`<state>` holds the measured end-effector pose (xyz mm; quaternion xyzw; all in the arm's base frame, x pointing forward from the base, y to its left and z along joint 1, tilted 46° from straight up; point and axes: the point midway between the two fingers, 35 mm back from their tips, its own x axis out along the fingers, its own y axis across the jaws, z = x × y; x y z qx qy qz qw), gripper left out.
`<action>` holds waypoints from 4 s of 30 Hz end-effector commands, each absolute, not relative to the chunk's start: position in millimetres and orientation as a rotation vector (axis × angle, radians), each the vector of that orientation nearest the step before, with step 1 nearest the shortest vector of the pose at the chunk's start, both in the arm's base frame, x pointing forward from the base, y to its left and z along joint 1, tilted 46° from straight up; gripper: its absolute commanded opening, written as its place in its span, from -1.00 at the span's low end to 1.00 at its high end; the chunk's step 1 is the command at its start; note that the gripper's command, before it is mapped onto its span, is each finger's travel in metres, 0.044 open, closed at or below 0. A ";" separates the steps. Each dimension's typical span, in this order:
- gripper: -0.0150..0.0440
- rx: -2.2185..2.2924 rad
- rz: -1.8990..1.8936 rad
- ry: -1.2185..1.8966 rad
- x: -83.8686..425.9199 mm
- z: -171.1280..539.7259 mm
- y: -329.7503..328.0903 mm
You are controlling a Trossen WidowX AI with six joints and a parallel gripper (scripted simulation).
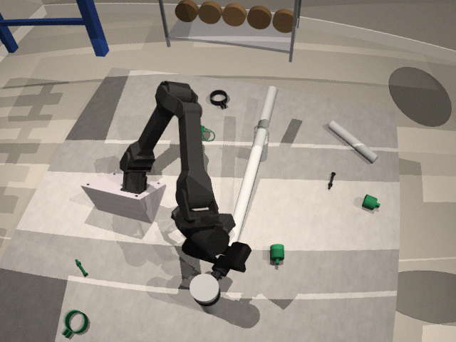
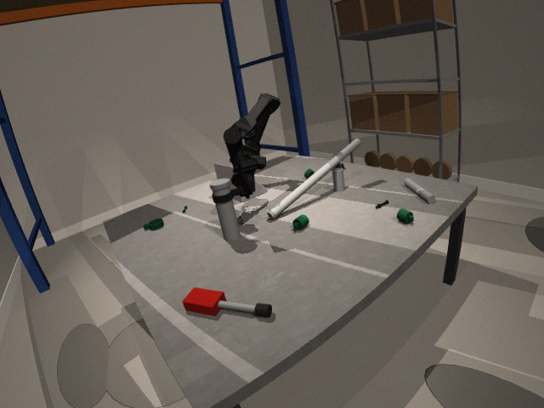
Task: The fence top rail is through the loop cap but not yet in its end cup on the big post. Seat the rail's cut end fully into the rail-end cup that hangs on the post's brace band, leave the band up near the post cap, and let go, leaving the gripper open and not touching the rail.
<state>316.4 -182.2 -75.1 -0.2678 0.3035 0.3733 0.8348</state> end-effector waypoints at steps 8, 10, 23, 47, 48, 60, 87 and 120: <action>0.82 -0.548 0.794 0.643 318.3 -83.6 -174.9; 0.64 -0.548 0.794 0.643 318.3 -83.6 -174.9; -0.31 -0.550 0.795 0.641 318.1 -83.5 -174.9; -0.49 -0.626 0.851 0.537 306.1 -82.1 -172.2; -0.49 -0.630 0.854 0.531 305.4 -82.1 -172.1; -0.49 -0.668 0.881 0.477 299.2 -81.8 -171.2; -0.49 -0.668 0.879 0.480 299.8 -81.9 -171.7; 1.00 -0.649 0.880 0.487 300.9 -30.9 -171.5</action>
